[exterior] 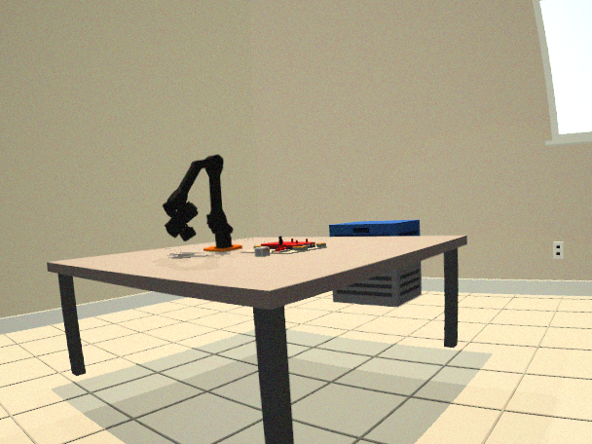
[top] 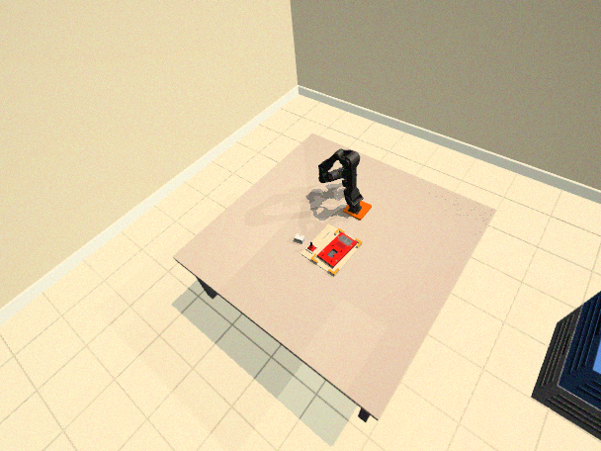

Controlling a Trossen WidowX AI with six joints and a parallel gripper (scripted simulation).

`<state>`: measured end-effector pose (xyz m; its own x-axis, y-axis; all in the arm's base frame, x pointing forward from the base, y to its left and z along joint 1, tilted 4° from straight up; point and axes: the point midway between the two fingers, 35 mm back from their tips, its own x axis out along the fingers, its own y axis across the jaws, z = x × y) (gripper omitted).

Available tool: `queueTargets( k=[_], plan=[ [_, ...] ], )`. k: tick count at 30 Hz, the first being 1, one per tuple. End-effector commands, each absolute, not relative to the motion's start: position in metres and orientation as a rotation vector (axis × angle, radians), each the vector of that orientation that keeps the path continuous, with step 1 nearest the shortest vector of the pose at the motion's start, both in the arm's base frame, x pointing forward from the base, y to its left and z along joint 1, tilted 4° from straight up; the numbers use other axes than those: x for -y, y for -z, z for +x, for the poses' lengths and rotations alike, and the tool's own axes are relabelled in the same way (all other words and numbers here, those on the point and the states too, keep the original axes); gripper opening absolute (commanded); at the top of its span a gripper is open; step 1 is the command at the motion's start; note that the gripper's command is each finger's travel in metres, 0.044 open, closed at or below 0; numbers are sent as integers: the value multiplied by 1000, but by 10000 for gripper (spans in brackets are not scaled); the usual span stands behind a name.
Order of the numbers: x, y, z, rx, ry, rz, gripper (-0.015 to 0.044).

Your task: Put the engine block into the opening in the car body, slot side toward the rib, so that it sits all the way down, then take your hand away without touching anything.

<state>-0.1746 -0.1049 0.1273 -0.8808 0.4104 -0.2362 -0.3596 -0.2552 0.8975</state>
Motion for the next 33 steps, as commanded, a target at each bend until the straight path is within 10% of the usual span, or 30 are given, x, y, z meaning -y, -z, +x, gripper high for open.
queueTargets(
  k=[1,33],
  plan=[
    [104,-127,-175,-1529,-2158,62,426],
    [70,-110,-177,-1504,-1003,31,440]
  ],
)
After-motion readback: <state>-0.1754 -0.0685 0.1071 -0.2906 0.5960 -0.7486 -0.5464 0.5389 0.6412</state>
